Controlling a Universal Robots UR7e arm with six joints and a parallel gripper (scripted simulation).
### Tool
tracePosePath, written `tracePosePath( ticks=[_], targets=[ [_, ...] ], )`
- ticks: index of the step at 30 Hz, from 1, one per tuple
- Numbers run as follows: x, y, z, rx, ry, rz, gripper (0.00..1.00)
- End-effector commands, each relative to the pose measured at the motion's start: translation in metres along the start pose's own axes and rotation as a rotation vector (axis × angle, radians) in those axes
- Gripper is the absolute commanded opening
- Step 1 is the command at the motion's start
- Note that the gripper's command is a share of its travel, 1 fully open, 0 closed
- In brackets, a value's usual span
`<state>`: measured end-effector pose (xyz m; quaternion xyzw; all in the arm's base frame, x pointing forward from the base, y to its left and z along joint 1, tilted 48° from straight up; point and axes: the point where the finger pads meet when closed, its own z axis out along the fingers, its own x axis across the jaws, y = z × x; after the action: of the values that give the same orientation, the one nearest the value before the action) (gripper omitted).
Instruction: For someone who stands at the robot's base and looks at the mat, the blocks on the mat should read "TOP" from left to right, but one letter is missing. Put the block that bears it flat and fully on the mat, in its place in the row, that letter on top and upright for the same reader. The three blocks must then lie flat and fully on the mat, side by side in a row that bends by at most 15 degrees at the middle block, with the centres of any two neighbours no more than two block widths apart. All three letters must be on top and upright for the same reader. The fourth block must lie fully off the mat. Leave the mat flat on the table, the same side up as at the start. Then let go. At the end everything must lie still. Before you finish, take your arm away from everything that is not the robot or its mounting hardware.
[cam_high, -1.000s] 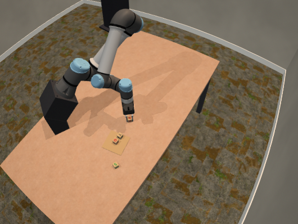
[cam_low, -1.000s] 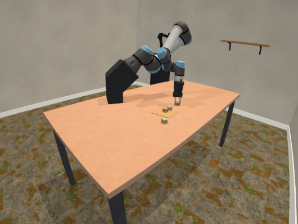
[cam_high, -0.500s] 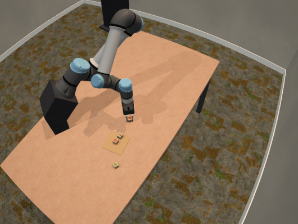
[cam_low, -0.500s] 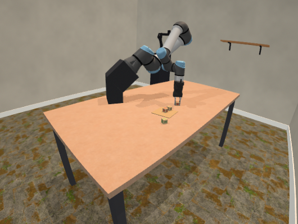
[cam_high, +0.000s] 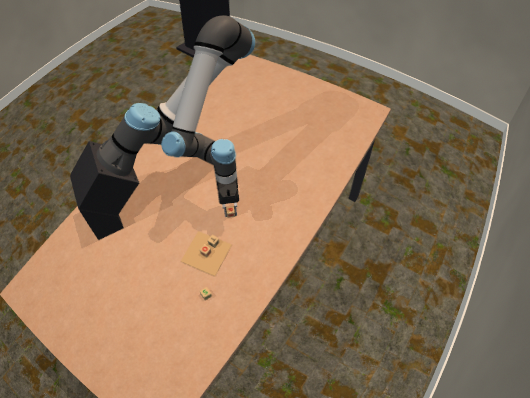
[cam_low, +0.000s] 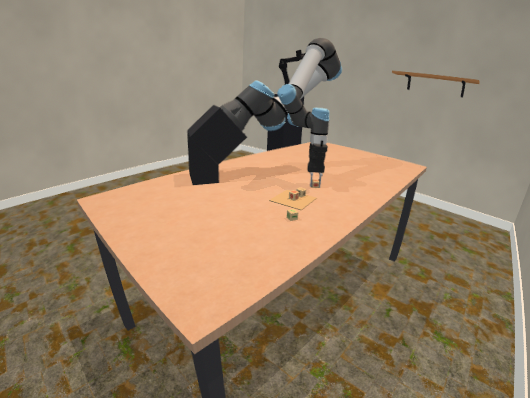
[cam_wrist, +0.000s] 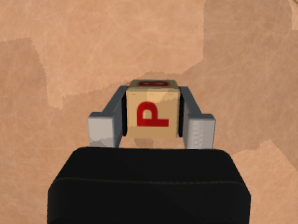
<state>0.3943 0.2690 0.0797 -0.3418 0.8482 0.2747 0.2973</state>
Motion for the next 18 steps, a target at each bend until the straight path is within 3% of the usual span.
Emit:
tracePosePath(
  ticks=[1, 18],
  targets=[
    [0.0, 0.0, -0.001, 0.0, -0.001, 0.0, 0.57],
    [0.0, 0.0, -0.016, 0.0, -0.001, 0.0, 0.57]
  ],
)
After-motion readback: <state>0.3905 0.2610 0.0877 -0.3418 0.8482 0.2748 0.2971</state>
